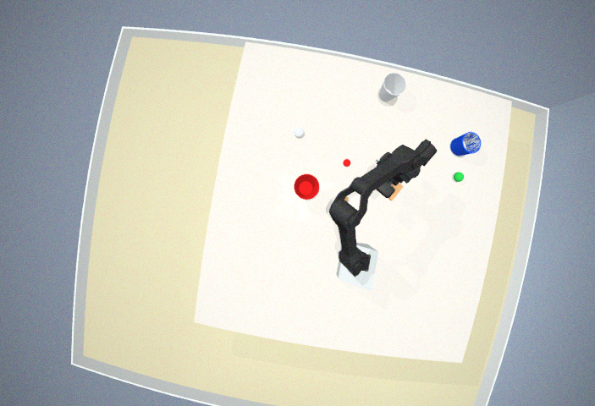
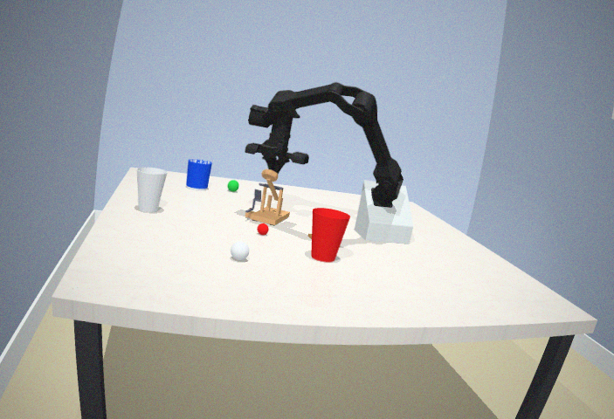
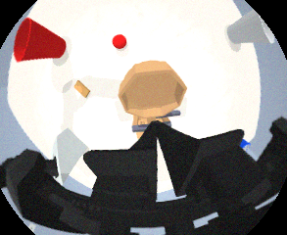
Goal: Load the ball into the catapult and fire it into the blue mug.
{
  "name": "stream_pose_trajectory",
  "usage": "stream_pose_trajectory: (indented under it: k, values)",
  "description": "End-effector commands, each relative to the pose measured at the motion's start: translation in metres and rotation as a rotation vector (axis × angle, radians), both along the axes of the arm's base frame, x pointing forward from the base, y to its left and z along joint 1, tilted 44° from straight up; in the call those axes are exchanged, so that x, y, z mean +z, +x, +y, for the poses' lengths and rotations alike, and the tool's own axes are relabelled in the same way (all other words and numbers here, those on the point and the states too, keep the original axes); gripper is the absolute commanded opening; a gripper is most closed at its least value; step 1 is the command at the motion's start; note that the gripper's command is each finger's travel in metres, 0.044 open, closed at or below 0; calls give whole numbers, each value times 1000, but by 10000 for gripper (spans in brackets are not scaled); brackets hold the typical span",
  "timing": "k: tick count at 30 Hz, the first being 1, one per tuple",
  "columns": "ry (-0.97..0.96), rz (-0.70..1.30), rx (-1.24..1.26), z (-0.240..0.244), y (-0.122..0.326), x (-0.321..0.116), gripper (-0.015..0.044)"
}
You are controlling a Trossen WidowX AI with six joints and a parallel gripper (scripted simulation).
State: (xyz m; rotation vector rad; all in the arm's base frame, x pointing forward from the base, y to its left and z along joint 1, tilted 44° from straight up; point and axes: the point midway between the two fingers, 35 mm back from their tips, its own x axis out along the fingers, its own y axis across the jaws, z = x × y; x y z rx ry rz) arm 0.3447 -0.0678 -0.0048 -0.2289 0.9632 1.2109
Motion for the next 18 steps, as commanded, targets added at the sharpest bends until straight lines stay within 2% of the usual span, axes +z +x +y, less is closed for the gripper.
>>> stream_pose_trajectory:
  k: [1, 18]
  values:
    - [4, 3, -4, 7, 2, -2, 0]
    - [6, 2, -4, 31, 10, -10, 0]
